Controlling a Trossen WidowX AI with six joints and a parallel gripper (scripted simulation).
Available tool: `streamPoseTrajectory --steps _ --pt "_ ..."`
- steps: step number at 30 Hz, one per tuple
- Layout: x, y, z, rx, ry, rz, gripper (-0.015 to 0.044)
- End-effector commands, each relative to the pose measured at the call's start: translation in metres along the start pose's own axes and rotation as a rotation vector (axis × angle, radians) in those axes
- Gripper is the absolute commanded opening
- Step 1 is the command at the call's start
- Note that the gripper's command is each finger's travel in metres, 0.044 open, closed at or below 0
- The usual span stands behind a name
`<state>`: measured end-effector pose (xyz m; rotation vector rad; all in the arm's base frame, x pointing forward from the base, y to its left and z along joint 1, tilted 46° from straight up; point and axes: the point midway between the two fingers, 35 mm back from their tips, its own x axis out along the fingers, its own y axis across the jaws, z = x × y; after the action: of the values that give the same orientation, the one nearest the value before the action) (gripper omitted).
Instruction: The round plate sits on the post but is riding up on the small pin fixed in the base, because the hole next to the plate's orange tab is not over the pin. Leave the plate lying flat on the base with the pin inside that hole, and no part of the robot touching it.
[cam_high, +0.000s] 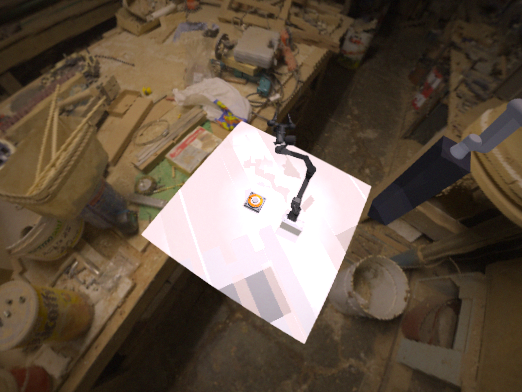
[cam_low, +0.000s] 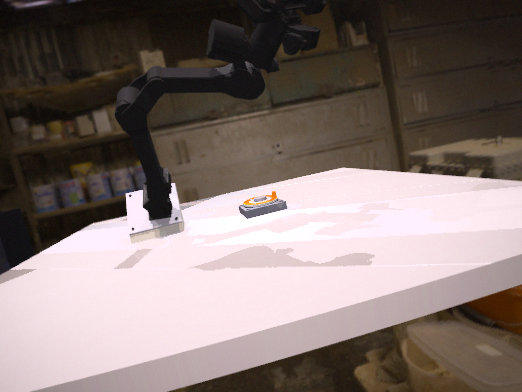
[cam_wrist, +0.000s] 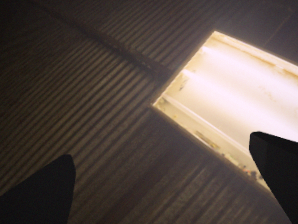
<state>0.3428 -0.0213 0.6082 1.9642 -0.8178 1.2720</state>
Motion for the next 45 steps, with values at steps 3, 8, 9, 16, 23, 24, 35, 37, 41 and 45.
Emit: streamPoseTrajectory --steps 3,8,9,16,23,24,35,37,41,45 --pt "-0.008 -0.041 0.027 -0.106 -0.118 -0.134 0.0321" --pt "-0.038 -0.106 0.067 -0.293 -0.275 -0.384 0.0190" --pt "-0.041 -0.109 0.068 -0.309 -0.278 -0.397 0.0164" --pt "-0.117 -0.188 0.110 -0.623 -0.388 -0.819 0.0000" --pt "-0.202 -0.235 0.137 -0.884 -0.394 -1.237 0.0000" --pt "-0.215 -0.240 0.140 -0.921 -0.385 -1.301 0.0000" --pt "-0.364 -0.252 0.150 -1.304 -0.084 -2.042 0.0000" --pt "-0.389 -0.246 0.149 -1.361 0.015 -2.179 0.0000" --pt "-0.427 -0.231 0.145 -1.447 0.210 -2.408 0.0000" --pt "-0.471 -0.198 0.137 -1.542 0.586 -2.740 0.0000"
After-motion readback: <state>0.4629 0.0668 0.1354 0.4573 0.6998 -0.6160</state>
